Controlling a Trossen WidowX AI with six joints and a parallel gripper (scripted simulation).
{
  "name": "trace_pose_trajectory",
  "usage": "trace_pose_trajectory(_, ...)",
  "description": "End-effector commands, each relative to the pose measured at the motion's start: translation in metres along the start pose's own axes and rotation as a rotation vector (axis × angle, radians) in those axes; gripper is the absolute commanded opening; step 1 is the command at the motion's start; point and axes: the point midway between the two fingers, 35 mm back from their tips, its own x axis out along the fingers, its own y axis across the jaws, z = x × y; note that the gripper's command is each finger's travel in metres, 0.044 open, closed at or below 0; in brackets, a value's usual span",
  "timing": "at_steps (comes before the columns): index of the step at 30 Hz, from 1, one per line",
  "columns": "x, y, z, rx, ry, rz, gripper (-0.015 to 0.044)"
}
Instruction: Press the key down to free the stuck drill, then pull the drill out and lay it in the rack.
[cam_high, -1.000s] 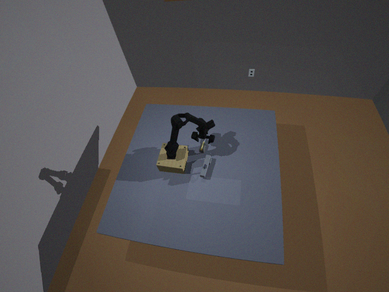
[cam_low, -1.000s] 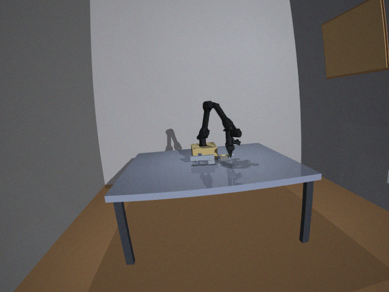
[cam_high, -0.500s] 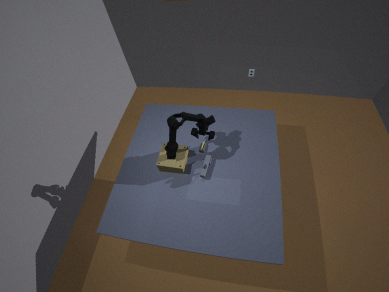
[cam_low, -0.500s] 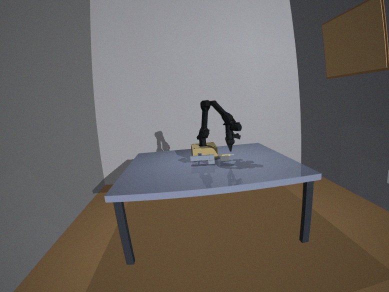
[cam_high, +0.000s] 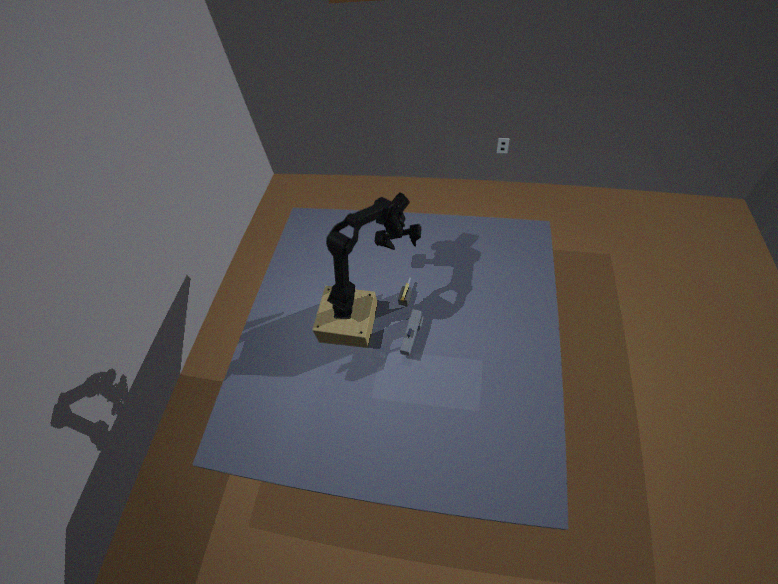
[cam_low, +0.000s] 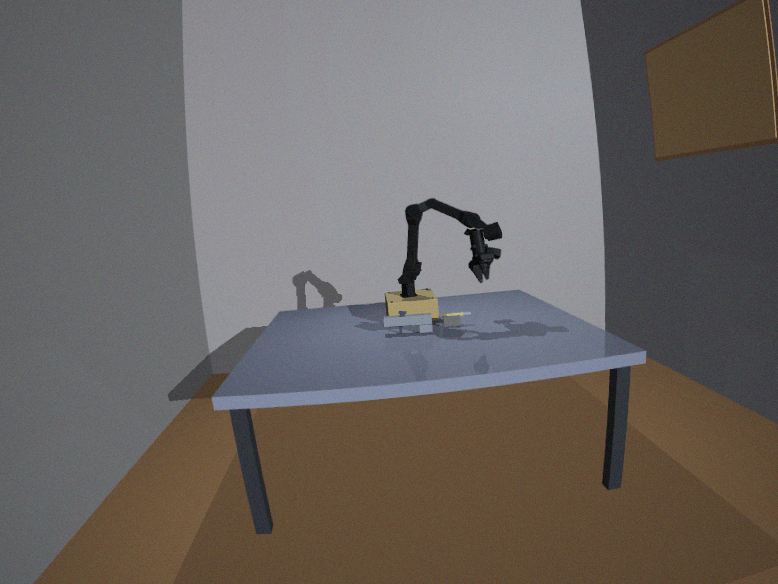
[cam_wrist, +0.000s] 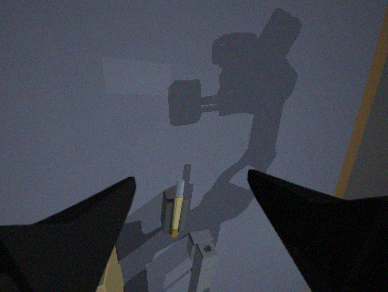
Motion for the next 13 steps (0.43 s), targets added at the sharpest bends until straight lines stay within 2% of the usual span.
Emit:
trace_pose_trajectory(1,-0.058,0.012,0.039,-0.038,-0.083,-0.129,0.044)
trace_pose_trajectory(13,-0.213,0.069,0.088,-0.068,-0.376,-0.358,0.044)
